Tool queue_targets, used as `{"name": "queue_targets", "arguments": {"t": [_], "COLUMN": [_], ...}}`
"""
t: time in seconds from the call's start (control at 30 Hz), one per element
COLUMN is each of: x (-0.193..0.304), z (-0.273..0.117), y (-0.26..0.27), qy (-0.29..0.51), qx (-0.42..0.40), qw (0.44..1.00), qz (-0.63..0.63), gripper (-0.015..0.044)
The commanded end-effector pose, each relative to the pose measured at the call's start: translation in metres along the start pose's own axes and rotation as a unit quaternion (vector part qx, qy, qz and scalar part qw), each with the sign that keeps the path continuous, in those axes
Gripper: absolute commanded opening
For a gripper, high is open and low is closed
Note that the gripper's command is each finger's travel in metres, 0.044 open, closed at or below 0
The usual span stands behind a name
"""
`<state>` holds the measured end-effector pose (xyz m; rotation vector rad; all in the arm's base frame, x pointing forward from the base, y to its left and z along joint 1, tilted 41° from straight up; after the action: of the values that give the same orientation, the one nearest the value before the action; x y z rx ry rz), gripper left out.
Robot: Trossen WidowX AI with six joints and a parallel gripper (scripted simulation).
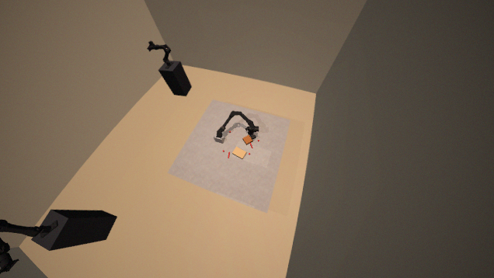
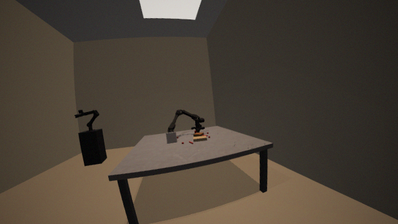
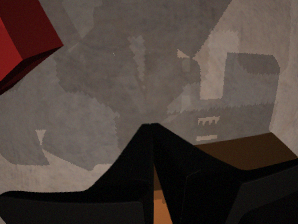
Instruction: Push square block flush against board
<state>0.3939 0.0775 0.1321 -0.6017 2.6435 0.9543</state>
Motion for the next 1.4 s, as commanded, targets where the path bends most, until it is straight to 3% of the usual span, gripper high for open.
{"name": "queue_targets", "arguments": {"t": [0.0, 1.37], "x": [0.003, 0.040], "z": [-0.001, -0.001], "y": [-0.001, -0.017], "qy": [-0.002, 0.000], "qx": [0.002, 0.003], "qw": [1.000, 1.000], "qz": [-0.004, -0.003], "gripper": [0.0000, 0.0000]}}
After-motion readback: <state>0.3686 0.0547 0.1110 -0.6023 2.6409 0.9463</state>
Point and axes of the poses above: the point midway between the two fingers, 35 mm back from their tips, its own z axis out along the fingers, its own y axis across the jaws, x = y × z, the point moved 6 cm from there along -z, back along the fingers, and after that the axes turned 15 degrees about z, right-handed, at the moved point
